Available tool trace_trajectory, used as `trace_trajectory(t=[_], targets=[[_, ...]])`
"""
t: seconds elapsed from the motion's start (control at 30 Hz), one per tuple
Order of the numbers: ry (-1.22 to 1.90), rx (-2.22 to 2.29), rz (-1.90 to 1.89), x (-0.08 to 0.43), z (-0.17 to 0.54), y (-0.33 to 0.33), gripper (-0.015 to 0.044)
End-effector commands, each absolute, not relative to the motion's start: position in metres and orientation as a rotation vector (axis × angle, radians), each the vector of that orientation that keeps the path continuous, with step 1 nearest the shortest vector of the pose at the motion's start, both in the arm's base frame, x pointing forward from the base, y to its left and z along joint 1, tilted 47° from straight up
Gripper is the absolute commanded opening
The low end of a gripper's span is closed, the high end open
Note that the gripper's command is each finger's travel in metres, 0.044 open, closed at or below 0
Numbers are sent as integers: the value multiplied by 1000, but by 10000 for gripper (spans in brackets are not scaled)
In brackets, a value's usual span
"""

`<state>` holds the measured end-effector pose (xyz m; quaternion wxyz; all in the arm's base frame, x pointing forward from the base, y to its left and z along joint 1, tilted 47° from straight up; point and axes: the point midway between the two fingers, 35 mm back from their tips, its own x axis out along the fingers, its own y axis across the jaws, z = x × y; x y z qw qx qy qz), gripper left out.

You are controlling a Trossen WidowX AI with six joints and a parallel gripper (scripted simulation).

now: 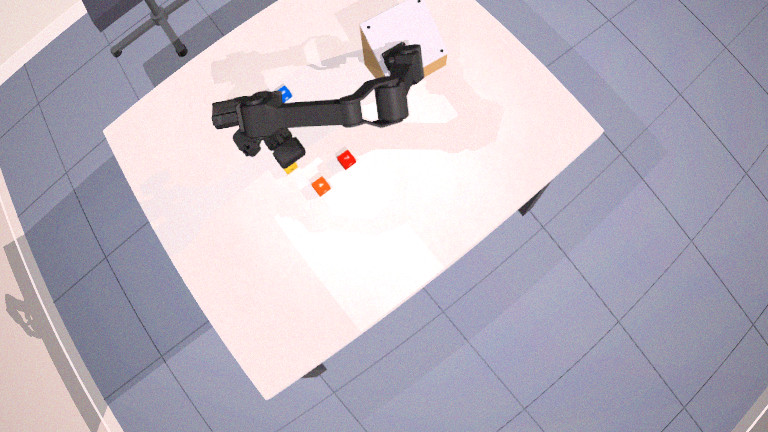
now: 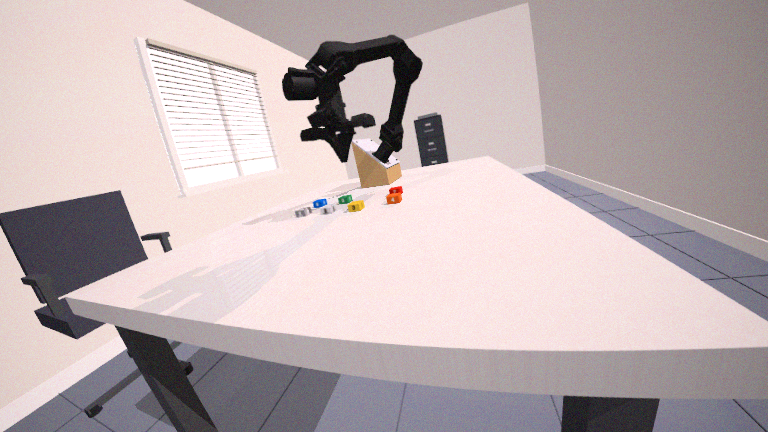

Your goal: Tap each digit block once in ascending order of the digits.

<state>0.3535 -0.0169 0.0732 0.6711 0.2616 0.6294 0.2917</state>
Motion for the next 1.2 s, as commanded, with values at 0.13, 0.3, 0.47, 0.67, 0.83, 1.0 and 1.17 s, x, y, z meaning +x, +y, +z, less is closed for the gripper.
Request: trace_trajectory(t=[0.13,0.3,0.47,0.67,0.83,1.0,1.17], targets=[[1424,578,674,327,144,52,20],[1423,579,675,323,151,59,20],[1424,577,673,326,134,76,20],[1421,581,678,325,96,118,20],[1421,581,678,325,94,119,20],[1421,581,678,325,89,125,20],[1421,581,678,325,83,131,20]])
